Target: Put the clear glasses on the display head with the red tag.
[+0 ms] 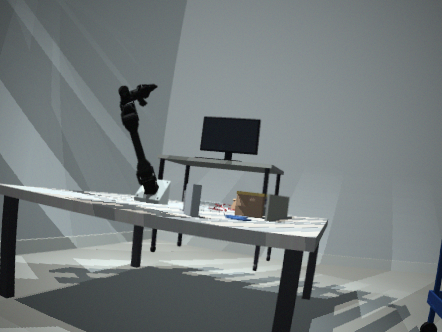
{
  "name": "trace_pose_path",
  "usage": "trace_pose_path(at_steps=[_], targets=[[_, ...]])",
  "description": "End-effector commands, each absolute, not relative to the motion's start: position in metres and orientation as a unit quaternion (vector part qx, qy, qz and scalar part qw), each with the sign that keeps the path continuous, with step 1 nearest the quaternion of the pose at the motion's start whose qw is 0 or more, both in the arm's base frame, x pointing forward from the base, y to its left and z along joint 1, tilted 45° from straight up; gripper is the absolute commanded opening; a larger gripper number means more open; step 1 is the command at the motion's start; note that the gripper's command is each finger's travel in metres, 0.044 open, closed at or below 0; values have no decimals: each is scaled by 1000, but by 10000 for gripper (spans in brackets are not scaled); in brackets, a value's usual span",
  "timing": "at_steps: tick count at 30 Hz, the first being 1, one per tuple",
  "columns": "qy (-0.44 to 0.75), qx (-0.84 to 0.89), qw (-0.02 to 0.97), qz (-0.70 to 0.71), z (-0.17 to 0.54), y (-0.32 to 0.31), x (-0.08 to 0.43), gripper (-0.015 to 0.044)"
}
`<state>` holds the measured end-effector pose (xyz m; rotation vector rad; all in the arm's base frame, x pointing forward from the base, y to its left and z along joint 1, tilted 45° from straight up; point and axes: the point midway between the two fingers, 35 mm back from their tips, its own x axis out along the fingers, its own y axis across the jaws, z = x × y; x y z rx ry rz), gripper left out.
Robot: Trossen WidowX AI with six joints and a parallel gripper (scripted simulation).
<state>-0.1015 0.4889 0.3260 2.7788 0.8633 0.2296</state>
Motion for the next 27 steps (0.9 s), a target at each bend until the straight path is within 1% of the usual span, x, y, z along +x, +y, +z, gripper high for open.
trace_pose_path(at_steps=[1, 2, 8, 10, 12, 17, 19, 27], targets=[[294, 946, 111, 78, 326, 489, -102, 426], [294, 946, 111, 78, 326, 489, -102, 440], [294, 946, 111, 78, 326, 489, -102, 440], [291, 945, 122, 83, 326, 491, -97, 387], [282, 942, 156, 96, 325, 497, -84, 335], [244, 909, 306, 141, 317, 519, -21, 204], [236, 894, 351, 150, 309, 524, -3, 200], [170, 739, 636, 139, 251, 528, 116, 200]])
